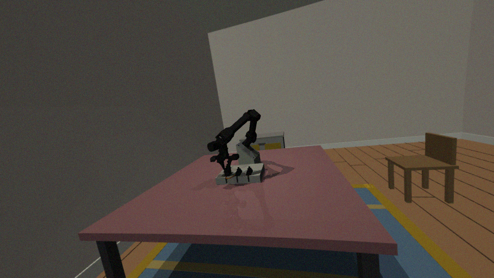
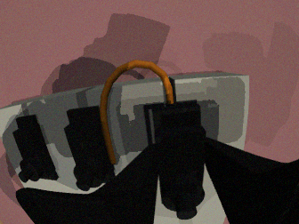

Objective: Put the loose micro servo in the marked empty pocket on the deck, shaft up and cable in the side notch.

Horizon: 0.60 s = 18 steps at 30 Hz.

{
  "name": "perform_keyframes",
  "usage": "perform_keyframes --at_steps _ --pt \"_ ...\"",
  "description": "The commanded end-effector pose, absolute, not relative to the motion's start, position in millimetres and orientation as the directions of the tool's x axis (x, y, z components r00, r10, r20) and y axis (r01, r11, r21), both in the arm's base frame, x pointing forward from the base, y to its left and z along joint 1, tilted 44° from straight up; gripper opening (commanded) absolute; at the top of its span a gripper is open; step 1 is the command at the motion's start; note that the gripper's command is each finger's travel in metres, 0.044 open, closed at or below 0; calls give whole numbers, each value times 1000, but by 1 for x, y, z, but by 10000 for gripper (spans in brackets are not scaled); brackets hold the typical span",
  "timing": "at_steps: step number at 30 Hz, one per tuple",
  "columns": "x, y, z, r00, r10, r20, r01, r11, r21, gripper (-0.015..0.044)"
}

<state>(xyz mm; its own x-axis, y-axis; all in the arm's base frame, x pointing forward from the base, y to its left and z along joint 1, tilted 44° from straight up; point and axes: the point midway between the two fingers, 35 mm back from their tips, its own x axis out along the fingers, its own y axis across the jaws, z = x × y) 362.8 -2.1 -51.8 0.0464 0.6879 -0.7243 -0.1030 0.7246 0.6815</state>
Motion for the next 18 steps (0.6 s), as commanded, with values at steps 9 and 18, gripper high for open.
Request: perform_keyframes --at_steps 9,18 --pt "363 6 -60 49 692 -720 -96 721 686 0" --pt "363 12 -66 49 692 -720 -96 721 687 0"
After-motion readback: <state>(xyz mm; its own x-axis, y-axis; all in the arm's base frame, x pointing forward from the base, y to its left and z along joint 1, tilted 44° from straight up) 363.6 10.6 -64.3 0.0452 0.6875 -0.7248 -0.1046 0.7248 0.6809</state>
